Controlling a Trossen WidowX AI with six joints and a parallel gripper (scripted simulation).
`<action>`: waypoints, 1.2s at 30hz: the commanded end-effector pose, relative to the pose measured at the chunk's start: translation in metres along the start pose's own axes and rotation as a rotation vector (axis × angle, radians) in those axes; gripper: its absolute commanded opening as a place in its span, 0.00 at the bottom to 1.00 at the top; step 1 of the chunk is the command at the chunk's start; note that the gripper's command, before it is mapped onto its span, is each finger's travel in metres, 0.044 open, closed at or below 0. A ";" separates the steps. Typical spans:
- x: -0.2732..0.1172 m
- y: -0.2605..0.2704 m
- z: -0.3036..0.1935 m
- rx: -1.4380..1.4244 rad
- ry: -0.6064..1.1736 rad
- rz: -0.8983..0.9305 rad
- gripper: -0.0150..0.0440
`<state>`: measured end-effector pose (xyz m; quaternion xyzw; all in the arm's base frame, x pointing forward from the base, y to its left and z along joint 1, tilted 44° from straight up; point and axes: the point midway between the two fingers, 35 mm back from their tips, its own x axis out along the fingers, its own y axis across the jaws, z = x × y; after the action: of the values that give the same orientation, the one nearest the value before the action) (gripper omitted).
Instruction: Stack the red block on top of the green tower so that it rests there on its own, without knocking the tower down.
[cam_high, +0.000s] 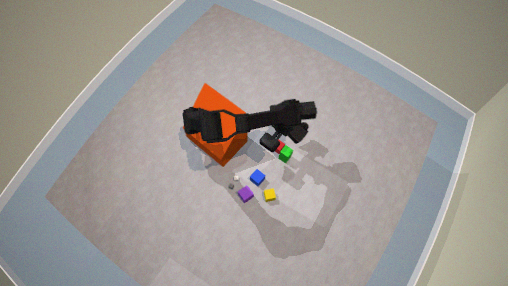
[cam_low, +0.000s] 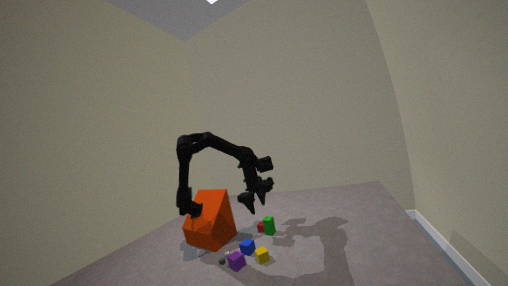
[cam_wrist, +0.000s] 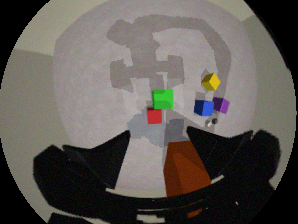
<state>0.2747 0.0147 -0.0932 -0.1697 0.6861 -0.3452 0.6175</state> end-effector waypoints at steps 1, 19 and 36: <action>0.022 0.001 -0.001 -0.006 0.013 -0.009 1.00; 0.064 0.002 -0.002 -0.006 0.013 -0.011 1.00; 0.092 0.001 -0.003 -0.006 0.013 -0.013 1.00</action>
<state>0.2621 -0.0396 -0.1551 -0.1669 0.6853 -0.3493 0.6168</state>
